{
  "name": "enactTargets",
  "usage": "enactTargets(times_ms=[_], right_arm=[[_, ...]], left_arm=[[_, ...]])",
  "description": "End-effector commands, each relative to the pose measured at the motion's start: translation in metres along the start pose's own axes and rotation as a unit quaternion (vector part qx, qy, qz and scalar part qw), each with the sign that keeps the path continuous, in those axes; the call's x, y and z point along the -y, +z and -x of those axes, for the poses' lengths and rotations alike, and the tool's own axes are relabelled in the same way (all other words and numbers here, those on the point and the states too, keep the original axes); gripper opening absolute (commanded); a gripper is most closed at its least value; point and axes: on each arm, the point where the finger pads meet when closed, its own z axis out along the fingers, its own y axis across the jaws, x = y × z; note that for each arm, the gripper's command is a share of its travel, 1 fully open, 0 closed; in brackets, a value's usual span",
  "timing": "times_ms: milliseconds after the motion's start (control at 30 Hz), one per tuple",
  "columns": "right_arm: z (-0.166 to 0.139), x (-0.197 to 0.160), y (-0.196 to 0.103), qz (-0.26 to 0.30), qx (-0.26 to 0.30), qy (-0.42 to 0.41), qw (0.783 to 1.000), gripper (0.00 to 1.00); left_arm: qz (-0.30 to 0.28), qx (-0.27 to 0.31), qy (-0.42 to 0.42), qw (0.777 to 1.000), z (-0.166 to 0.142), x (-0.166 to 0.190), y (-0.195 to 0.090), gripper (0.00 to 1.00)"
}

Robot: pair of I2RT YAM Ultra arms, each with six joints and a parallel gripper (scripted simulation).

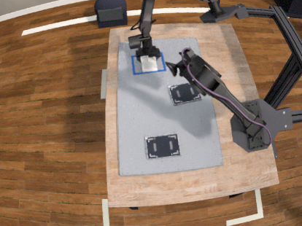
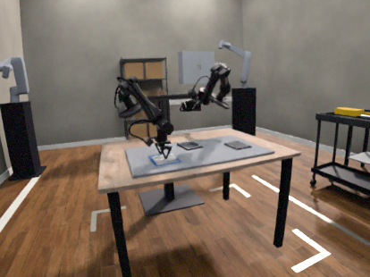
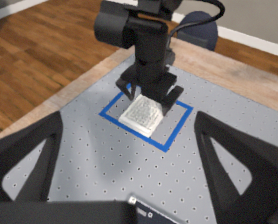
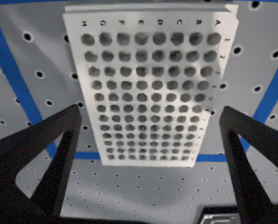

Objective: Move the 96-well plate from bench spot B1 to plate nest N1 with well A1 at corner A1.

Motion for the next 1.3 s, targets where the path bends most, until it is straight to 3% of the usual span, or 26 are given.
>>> enactTargets(times_ms=[0, 200, 333, 567, 767, 800, 833, 1267], right_arm=[[-0.003, -0.011, 0.000, 0.014, -0.004, 0.002, 1.000, 1.00], [-0.002, -0.011, 0.008, 0.014, -0.002, 0.002, 1.000, 1.00], [-0.004, -0.009, 0.007, 0.010, -0.003, -0.001, 1.000, 0.91], [-0.002, -0.008, 0.005, 0.010, -0.002, -0.001, 1.000, 0.87], [-0.002, -0.008, 0.005, 0.011, -0.002, 0.000, 1.000, 0.79], [-0.002, -0.008, 0.005, 0.011, -0.002, 0.000, 1.000, 0.67], [-0.002, -0.008, 0.005, 0.011, -0.002, 0.000, 1.000, 0.79], [-0.001, -0.001, -0.050, 0.005, 0.002, -0.002, 1.000, 0.79]], left_arm=[[-0.009, 0.000, -0.001, 1.000, 0.000, 0.008, -0.004, 1.00], [-0.009, 0.000, -0.001, 1.000, 0.000, 0.008, -0.004, 1.00], [-0.009, 0.000, -0.001, 1.000, 0.000, 0.008, -0.004, 1.00], [-0.009, 0.000, -0.001, 1.000, 0.000, 0.008, -0.004, 1.00], [-0.009, 0.000, -0.001, 1.000, 0.000, 0.008, -0.004, 1.00], [-0.009, 0.000, -0.001, 1.000, 0.000, 0.008, -0.004, 1.00], [-0.009, 0.000, -0.001, 1.000, 0.000, 0.008, -0.004, 1.00], [-0.009, 0.000, -0.001, 1.000, 0.000, 0.008, -0.004, 1.00]])
